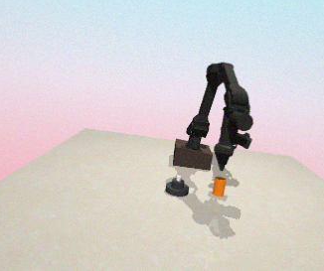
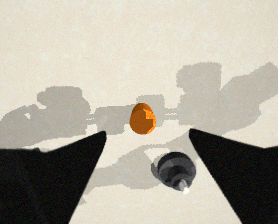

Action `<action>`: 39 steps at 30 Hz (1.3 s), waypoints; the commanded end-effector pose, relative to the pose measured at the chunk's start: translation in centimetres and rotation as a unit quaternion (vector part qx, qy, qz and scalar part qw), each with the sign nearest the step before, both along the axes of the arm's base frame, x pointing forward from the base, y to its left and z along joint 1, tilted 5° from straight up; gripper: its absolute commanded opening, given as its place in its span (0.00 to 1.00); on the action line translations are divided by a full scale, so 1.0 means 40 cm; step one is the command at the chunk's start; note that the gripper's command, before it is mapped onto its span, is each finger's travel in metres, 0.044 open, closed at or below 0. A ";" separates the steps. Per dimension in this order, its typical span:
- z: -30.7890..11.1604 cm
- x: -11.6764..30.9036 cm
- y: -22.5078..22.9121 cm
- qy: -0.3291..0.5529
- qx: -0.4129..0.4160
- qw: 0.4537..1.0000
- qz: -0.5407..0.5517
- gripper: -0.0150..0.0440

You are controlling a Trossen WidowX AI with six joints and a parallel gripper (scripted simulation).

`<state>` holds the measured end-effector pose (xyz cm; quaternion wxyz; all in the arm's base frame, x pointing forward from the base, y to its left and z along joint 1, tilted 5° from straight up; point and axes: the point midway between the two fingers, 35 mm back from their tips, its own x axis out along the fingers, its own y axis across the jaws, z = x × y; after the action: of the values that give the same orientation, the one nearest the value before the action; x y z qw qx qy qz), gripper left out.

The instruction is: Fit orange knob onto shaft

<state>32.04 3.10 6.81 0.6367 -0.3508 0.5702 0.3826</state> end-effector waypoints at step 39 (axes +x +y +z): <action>-0.189 0.000 0.013 0.011 -0.003 1.000 0.002 1.00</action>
<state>32.27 3.68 -0.02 0.6321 -0.3515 0.5721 0.3868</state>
